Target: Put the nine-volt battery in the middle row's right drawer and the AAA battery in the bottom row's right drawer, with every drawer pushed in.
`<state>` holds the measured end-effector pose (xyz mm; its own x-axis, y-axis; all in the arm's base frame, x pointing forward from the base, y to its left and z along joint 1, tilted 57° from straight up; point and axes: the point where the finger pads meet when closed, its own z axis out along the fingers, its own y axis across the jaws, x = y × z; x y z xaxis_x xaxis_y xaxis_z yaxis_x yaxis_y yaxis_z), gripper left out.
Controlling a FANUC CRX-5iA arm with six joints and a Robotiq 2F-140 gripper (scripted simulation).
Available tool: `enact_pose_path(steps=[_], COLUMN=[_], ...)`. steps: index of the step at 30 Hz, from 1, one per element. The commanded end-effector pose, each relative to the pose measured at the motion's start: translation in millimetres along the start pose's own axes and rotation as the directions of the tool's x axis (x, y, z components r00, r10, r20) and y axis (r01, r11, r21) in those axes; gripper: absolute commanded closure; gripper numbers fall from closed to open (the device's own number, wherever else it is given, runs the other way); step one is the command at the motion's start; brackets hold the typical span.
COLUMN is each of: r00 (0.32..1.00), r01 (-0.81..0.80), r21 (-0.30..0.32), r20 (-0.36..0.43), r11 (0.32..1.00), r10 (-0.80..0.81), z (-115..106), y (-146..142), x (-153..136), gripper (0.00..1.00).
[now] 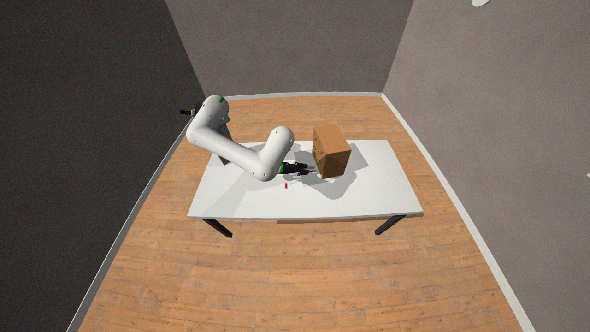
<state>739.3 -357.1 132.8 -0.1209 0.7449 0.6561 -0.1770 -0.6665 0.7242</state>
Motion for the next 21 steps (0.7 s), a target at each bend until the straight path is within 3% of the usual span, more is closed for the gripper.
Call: enact_pose_path(steps=[1, 21], r00=[1.0, 1.0], r01=[0.0, 0.0], r21=[0.0, 0.0], r20=[0.0, 0.0], r11=[1.0, 1.0], r10=[0.0, 0.0], z=[0, 17], y=[0, 0], x=[0, 6], gripper=[0.8, 0.8])
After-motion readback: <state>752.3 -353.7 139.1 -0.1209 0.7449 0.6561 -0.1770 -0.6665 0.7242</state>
